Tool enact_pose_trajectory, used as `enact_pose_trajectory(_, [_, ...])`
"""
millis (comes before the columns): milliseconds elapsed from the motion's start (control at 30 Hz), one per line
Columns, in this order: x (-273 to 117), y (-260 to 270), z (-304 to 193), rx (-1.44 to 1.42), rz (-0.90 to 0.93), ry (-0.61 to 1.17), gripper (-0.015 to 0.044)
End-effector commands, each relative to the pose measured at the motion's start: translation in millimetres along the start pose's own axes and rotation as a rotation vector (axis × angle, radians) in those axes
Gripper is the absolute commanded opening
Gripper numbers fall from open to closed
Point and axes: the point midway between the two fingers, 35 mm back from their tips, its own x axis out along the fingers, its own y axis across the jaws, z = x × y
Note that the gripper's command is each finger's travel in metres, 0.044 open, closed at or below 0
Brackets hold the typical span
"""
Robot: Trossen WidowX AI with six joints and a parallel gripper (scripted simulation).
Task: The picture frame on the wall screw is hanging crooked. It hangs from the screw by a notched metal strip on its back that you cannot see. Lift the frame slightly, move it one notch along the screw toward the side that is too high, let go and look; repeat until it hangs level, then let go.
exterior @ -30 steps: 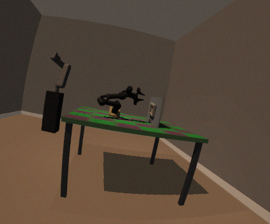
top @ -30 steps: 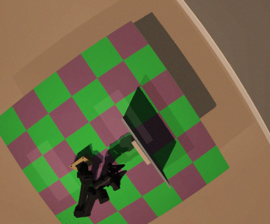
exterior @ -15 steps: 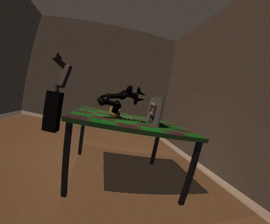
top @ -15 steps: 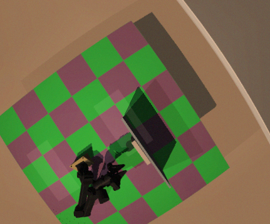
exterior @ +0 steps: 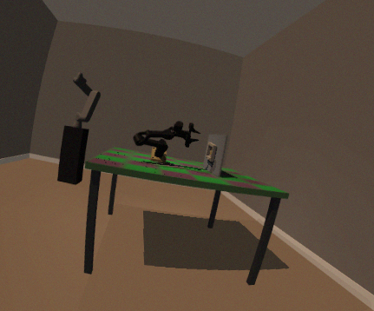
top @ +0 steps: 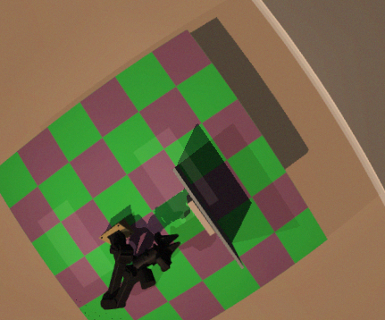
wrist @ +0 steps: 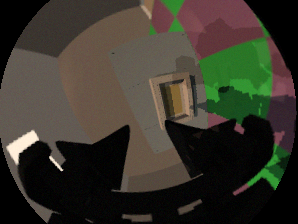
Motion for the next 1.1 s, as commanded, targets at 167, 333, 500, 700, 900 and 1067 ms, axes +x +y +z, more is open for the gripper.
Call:
enact_pose_trajectory(167, [-5,-44,0,-0.177,-0.020,-0.001,0.0260])
enact_pose_trajectory(333, [-5,-44,0,-0.177,-0.020,-0.001,0.0260])
enact_pose_trajectory(500, [-5,-44,1,-0.178,-0.020,-0.001,0.0260])
enact_pose_trajectory(700, [-5,-43,5,-0.178,-0.020,-0.001,0.0260])
enact_pose_trajectory(900, [-1,-41,5,-0.178,-0.019,-0.001,0.0260])
enact_pose_trajectory(1067, [21,-36,7,-0.178,-0.018,-0.002,0.0260])
